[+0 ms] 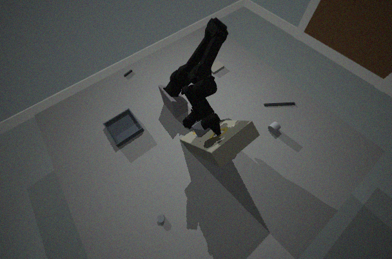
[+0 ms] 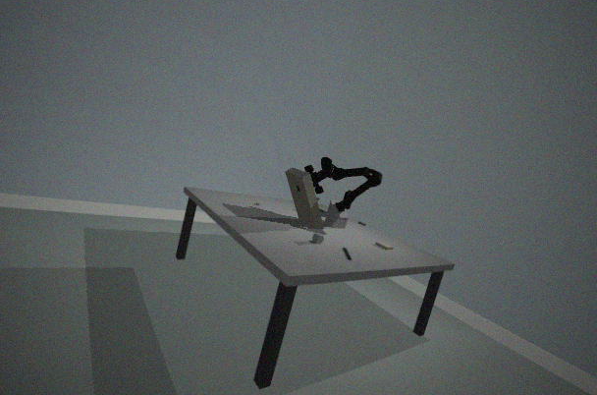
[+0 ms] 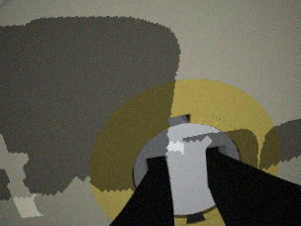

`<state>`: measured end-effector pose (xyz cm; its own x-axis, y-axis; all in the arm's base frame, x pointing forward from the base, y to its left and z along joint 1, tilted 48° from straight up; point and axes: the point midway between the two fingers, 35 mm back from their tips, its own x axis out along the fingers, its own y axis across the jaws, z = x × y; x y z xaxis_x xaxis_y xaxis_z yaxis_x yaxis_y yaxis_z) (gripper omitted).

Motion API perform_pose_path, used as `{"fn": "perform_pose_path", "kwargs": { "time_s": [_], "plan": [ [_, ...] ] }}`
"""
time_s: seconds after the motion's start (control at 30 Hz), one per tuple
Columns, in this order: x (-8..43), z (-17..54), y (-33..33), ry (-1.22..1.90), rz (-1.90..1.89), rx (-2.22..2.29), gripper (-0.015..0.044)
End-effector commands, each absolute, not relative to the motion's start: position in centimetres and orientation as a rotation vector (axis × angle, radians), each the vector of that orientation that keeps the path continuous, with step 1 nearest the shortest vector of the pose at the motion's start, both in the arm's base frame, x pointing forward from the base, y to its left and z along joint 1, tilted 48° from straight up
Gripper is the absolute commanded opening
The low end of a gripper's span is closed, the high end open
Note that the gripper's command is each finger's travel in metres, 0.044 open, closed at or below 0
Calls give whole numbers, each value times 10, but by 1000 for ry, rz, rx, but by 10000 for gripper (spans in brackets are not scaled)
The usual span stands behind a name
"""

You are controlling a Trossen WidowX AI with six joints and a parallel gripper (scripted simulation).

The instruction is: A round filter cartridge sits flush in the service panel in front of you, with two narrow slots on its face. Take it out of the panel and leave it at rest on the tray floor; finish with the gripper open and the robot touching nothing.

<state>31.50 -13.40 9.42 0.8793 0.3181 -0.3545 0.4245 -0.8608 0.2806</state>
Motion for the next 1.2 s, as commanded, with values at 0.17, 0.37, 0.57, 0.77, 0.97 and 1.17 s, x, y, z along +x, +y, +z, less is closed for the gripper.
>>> {"fn": "perform_pose_path", "kwargs": {
  "time_s": [0.17, 0.37, 0.57, 0.77, 0.97, 1.17],
  "plan": [
    [319, 92, -132, 564, -338, 2442, 0],
    [319, 92, -131, 570, -266, 2242, 0],
    [320, 92, -131, 571, -197, 2040, 0],
    [320, 92, -131, 568, -132, 1838, 0],
    [320, 92, -131, 560, -69, 1634, 0],
    [319, 92, -131, 549, -10, 1431, 0]
  ]
}}
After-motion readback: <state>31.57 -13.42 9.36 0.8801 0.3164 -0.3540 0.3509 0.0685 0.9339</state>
